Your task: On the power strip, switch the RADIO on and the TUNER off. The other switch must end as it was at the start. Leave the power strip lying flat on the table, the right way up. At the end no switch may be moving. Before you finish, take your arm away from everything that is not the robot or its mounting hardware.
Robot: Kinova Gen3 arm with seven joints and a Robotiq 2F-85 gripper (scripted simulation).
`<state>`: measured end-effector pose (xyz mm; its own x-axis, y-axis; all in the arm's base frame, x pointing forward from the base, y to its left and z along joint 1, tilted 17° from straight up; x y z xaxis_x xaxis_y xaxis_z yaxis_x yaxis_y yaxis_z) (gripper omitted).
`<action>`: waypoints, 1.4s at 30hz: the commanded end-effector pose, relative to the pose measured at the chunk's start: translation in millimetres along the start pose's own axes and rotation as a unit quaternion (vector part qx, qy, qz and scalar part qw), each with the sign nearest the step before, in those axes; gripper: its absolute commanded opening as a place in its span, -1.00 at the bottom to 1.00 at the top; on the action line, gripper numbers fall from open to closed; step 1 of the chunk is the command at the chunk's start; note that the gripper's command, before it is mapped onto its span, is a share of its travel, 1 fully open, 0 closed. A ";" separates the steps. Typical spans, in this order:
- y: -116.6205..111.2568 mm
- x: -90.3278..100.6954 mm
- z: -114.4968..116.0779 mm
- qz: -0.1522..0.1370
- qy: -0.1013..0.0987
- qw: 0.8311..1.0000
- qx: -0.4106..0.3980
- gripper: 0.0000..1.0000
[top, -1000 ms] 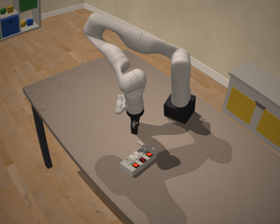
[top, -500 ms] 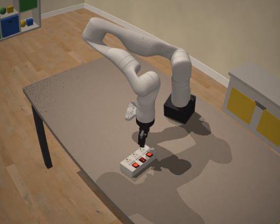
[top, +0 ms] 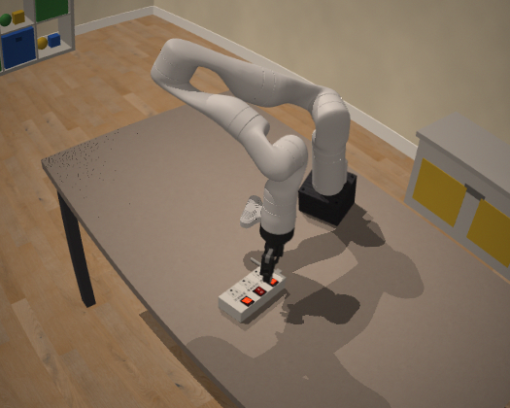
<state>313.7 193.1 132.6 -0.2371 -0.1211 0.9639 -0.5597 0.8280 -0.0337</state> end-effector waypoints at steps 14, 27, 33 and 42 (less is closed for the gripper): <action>20.1 0.0 -13.6 -0.003 -0.024 1.000 -0.009 1.00; 21.9 0.0 -15.0 -0.003 -0.026 1.000 -0.011 1.00; 21.9 0.0 -15.0 -0.003 -0.026 1.000 -0.011 1.00; 21.9 0.0 -15.0 -0.003 -0.026 1.000 -0.011 1.00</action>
Point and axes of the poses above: the point where the finger pads meet when closed, its own x axis back along the fingers, its own z axis across the jaws, y = z × x, the point moved 1 cm from there along x, back along the fingers, and after that the axes turned 5 degrees about -x, right-handed, at the moved point
